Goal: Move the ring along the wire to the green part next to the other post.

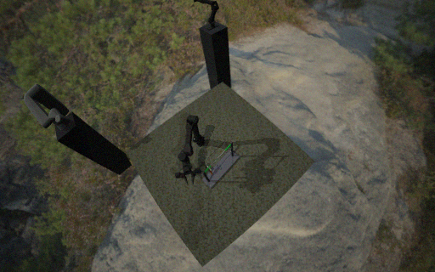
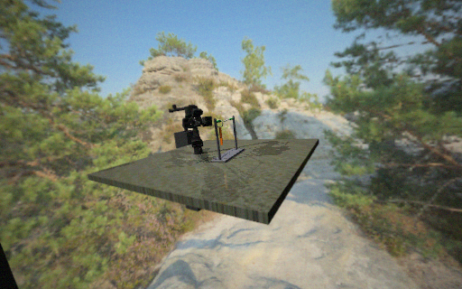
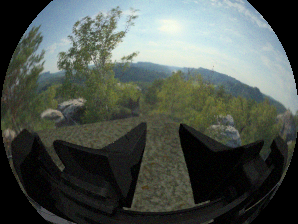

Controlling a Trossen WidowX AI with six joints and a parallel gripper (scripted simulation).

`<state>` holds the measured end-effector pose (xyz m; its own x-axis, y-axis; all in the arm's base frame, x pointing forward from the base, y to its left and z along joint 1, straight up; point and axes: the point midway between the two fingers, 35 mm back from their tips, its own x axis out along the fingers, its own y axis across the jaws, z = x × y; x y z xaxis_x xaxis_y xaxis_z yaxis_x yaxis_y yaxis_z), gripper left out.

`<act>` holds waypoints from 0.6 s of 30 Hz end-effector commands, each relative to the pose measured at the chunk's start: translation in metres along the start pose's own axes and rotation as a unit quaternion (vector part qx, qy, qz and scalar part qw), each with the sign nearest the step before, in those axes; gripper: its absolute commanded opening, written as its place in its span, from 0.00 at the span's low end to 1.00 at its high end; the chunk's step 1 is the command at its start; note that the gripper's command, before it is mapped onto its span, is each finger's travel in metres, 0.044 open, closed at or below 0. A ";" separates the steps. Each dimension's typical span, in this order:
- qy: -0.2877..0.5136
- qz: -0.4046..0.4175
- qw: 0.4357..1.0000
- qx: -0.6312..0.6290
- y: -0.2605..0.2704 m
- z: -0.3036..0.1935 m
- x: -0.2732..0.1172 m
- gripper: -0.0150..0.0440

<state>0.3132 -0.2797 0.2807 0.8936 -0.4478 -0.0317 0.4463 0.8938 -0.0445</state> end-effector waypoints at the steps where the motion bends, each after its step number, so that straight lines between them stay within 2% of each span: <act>1: 0.020 0.039 0.999 -0.005 0.004 -0.044 -0.006 0.53; 9: 0.035 0.138 0.990 -0.015 0.026 -0.123 -0.042 0.53; 18: 0.029 0.246 0.969 -0.010 0.068 -0.183 -0.109 0.53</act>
<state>0.2493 -0.1950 0.1102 0.9926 -0.0287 -0.1177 0.0248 0.9991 -0.0342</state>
